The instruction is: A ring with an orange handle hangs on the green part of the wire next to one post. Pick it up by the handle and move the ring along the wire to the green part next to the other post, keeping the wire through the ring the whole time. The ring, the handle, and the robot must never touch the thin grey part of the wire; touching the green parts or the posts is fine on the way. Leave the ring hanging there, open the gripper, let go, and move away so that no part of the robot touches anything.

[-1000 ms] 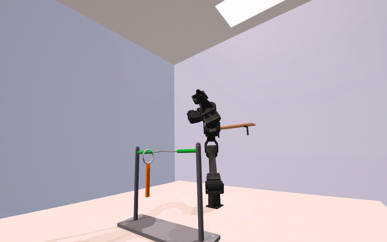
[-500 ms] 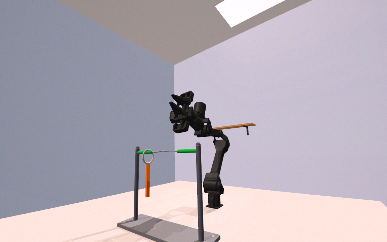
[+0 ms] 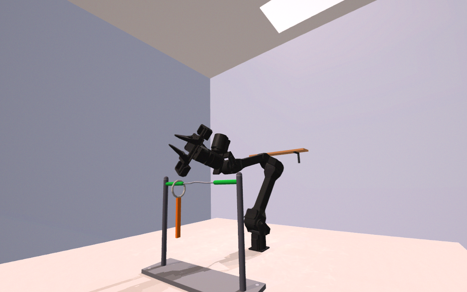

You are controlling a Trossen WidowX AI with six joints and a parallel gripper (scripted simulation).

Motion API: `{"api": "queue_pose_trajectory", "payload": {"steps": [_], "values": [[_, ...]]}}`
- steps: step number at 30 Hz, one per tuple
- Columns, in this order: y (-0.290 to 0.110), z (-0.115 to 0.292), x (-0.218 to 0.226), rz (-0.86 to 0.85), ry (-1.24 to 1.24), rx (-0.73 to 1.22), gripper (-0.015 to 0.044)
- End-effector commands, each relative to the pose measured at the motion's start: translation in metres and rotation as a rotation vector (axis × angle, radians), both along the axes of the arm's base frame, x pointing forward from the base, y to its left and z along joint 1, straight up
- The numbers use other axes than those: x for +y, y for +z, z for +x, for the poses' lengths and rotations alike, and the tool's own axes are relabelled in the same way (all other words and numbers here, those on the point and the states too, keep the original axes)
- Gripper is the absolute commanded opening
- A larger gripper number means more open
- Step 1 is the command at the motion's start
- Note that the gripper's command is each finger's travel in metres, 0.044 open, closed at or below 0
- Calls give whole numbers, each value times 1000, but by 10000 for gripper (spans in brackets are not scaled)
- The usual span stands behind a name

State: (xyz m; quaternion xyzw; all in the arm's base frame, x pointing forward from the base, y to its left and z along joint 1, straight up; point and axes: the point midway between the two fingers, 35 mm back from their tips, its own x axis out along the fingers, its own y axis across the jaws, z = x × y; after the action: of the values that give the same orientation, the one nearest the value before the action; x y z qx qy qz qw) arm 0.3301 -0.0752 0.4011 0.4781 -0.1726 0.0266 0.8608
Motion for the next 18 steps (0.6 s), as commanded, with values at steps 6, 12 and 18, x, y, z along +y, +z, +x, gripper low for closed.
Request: {"api": "queue_pose_trajectory", "payload": {"steps": [6, 12, 18], "values": [[-51, 4, -80, -346, -255, 182, 160], [-89, -4, -128, -547, -385, 333, 160], [-122, -8, -134, -610, -349, 387, 160]]}}
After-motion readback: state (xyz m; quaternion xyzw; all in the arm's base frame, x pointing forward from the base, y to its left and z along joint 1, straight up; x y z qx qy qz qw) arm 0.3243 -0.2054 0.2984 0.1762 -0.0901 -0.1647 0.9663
